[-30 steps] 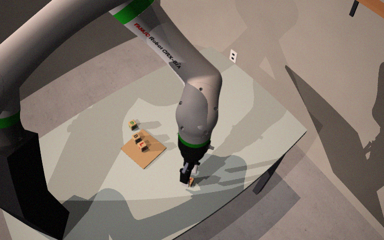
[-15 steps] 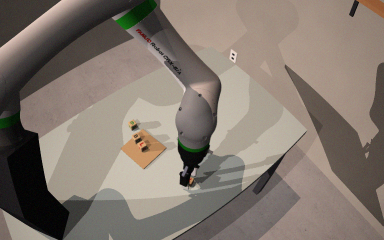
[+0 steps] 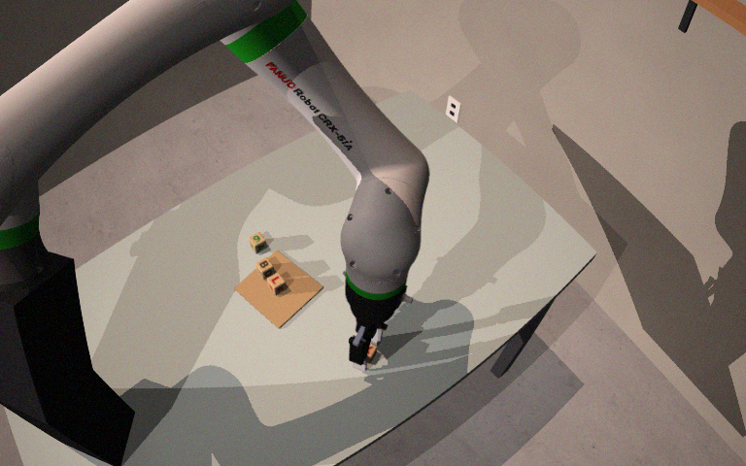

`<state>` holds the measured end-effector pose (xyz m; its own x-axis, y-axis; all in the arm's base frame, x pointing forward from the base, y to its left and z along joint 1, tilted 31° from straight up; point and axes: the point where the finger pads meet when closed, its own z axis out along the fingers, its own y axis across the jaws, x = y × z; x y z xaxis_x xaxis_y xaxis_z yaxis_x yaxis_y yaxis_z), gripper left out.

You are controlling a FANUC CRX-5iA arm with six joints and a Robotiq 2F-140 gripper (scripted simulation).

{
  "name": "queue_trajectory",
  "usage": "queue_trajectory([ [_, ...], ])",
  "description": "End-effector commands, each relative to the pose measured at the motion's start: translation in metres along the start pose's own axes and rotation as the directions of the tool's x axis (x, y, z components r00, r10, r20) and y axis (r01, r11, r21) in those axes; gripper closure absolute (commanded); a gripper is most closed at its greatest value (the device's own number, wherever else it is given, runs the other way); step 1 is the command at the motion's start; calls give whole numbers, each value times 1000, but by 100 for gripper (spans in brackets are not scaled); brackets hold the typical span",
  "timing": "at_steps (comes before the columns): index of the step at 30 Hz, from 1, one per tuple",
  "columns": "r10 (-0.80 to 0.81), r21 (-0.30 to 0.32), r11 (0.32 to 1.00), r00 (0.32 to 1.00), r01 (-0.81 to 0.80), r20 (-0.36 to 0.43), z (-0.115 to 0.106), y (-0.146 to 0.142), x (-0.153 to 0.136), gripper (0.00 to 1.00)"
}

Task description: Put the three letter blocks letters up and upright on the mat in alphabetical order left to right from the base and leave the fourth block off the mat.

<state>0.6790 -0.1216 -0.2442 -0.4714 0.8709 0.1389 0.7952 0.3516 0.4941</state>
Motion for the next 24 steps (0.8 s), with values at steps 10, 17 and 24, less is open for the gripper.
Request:
queue_trajectory([
  [10,0,0,1000,1000,0,0,0,0,0,72],
  [17,0,0,1000,1000,0,0,0,0,0,72],
  [24,0,0,1000,1000,0,0,0,0,0,84],
])
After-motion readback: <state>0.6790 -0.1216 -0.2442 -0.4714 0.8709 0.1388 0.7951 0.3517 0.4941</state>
